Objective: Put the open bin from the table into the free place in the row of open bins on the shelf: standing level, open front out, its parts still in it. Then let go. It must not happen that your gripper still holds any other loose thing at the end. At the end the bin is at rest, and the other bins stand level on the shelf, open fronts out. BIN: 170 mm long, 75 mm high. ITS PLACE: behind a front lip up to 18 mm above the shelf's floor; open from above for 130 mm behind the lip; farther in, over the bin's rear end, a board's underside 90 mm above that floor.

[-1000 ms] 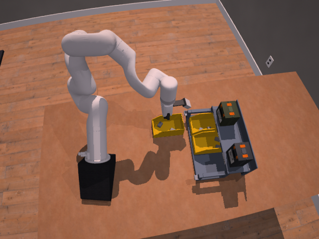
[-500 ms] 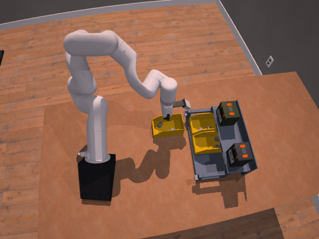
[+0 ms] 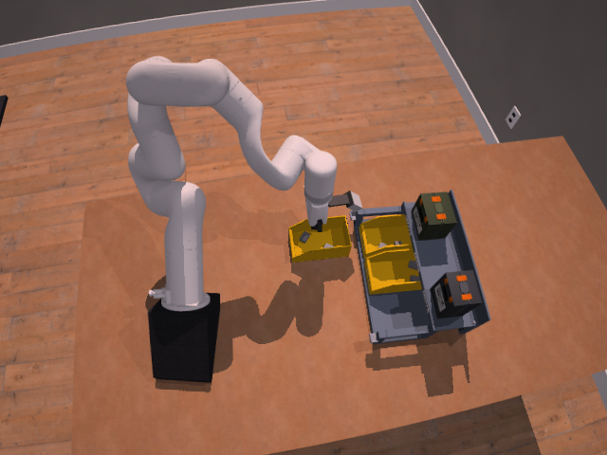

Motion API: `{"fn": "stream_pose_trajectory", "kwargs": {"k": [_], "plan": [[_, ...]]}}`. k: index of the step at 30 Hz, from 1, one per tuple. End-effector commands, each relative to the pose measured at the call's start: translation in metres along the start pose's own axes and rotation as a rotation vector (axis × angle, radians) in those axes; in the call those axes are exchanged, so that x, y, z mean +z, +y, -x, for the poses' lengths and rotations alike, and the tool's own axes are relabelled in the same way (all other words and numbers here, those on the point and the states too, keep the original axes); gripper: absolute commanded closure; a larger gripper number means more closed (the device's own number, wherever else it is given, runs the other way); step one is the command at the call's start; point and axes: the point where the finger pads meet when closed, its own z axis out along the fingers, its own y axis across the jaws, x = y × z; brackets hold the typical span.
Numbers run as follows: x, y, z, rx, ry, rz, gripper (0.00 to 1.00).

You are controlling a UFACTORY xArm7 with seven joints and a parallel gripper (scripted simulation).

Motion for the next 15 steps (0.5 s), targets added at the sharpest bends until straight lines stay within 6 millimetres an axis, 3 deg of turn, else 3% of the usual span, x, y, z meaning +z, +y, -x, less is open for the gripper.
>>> {"fn": "stream_pose_trajectory", "kwargs": {"k": [1,15], "plan": [[0.0016,0.0000,-0.0021,0.000,0.006,-0.001,0.72],[0.0100,0.0000,-0.0021,0.000,0.005,-0.001,0.72]]}}
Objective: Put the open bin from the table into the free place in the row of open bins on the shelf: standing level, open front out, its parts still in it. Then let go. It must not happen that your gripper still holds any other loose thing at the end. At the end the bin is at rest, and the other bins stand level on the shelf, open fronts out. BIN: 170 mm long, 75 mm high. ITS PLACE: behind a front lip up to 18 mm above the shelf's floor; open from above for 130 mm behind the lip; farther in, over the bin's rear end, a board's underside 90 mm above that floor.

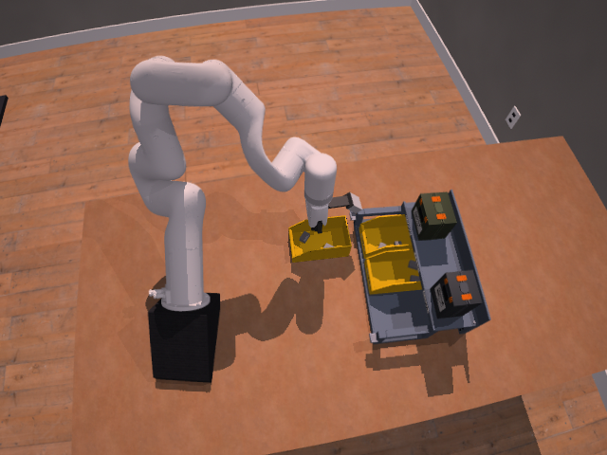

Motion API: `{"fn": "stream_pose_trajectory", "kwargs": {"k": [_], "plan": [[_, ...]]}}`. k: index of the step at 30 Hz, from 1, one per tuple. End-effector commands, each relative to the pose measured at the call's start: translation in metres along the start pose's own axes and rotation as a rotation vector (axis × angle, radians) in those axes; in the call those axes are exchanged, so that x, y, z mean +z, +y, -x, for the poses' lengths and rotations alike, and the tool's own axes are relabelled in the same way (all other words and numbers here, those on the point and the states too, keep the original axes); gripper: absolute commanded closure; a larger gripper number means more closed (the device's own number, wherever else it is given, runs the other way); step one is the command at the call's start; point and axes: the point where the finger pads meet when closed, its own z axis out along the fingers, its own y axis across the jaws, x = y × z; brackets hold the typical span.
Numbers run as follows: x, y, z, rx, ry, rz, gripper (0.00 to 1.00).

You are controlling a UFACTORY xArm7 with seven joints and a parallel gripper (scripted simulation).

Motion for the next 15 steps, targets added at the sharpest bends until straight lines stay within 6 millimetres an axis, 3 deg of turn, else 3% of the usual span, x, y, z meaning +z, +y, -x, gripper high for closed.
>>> {"fn": "stream_pose_trajectory", "kwargs": {"k": [1,15], "plan": [[0.0018,0.0000,-0.0016,0.000,0.004,-0.001,0.72],[-0.0011,0.0001,-0.0015,0.000,0.004,-0.001,0.72]]}}
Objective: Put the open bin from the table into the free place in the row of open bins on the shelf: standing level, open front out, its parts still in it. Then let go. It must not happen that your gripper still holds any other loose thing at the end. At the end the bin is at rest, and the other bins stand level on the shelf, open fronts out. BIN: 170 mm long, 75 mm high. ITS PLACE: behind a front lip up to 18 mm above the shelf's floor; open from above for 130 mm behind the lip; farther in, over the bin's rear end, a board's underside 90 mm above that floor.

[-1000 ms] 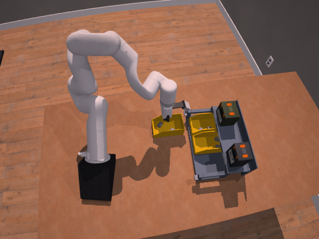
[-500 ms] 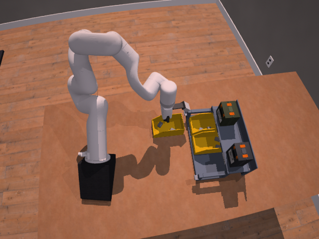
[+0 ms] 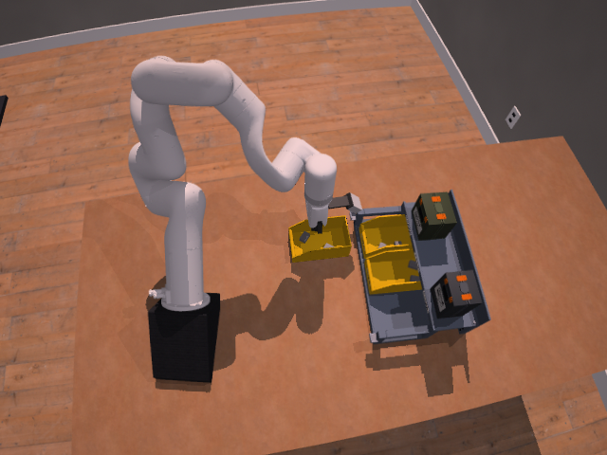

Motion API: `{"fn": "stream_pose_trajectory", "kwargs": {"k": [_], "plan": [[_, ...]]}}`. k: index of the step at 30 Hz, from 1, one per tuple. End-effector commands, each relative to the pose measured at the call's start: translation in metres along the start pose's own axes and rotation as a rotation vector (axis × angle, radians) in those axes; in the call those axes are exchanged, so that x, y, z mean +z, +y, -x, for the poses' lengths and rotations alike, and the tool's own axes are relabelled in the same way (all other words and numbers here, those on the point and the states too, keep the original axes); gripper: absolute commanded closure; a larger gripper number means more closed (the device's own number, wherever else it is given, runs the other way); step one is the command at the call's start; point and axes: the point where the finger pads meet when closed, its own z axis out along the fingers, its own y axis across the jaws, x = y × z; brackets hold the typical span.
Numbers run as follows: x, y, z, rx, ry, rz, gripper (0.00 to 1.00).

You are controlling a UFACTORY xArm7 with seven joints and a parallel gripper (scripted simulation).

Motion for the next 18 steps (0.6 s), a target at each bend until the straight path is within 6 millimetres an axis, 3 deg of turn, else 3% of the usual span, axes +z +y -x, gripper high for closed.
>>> {"fn": "stream_pose_trajectory", "kwargs": {"k": [1,18], "plan": [[-0.0029,0.0000,-0.0013,0.000,0.004,0.000,0.72],[-0.0045,0.0000,-0.0013,0.000,0.004,0.000,0.72]]}}
